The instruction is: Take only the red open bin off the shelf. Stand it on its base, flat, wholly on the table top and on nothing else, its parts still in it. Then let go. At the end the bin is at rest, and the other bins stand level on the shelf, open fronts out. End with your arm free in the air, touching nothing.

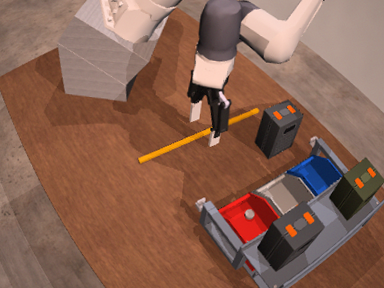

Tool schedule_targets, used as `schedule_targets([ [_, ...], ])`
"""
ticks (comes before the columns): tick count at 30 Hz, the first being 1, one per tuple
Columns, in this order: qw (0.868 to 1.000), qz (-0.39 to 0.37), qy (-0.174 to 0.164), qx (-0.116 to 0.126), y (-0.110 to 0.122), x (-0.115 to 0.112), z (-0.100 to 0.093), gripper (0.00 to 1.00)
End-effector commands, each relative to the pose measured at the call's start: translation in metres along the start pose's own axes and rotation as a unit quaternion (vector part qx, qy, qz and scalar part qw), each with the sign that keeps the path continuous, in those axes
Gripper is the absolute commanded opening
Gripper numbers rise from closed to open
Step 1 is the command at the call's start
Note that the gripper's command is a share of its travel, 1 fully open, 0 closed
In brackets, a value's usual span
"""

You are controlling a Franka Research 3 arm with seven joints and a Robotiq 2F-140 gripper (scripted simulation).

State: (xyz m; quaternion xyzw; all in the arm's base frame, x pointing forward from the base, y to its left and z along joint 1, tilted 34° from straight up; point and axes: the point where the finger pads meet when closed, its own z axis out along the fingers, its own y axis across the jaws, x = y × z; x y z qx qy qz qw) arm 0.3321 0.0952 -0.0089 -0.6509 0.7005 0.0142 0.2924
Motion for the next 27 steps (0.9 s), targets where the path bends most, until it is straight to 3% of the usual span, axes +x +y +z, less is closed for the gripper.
schedule_targets([
  [1, 1.0, 0.0, 0.0, 0.0, 0.0, 0.0, 0.0, 0.57],
  [9, 1.0, 0.0, 0.0, 0.0, 0.0, 0.0, 0.0, 0.57],
  [14, 1.0, 0.0, 0.0, 0.0, 0.0, 0.0, -0.05, 0.57],
  [26, 1.0, 0.0, 0.0, 0.0, 0.0, 0.0, -0.05, 0.57],
  [27, 1.0, -0.002, -0.015, -0.019, -0.009, 0.0, -0.043, 0.57],
])
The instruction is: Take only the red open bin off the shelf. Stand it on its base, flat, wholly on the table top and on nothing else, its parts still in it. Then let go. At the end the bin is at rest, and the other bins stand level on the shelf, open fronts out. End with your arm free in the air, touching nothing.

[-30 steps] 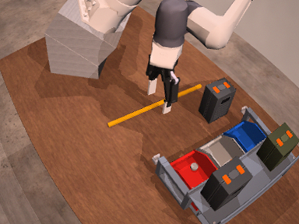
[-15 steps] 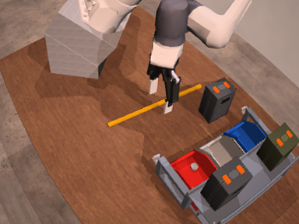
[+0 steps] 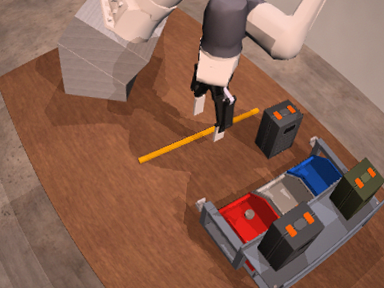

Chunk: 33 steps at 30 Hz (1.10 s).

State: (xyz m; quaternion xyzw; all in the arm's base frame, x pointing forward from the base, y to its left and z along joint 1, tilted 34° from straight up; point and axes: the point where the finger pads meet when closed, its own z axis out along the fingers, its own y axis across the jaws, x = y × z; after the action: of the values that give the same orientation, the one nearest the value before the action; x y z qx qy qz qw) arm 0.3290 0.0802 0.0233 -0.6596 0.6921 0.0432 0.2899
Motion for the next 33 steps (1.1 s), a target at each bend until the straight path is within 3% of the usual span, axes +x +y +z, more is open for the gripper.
schedule_targets([
  [1, 1.0, 0.002, 0.008, 0.01, 0.005, -0.001, -0.02, 0.57],
  [4, 1.0, 0.003, 0.019, 0.025, 0.011, -0.002, -0.053, 0.57],
  [16, 1.0, 0.003, 0.019, 0.025, 0.011, -0.002, -0.053, 0.57],
  [17, 0.999, -0.013, -0.005, -0.03, 0.003, 0.007, -0.052, 0.57],
  [21, 1.0, 0.003, 0.019, 0.025, 0.019, -0.004, -0.091, 0.57],
  [33, 1.0, 0.003, 0.019, 0.025, 0.019, -0.004, -0.091, 0.57],
])
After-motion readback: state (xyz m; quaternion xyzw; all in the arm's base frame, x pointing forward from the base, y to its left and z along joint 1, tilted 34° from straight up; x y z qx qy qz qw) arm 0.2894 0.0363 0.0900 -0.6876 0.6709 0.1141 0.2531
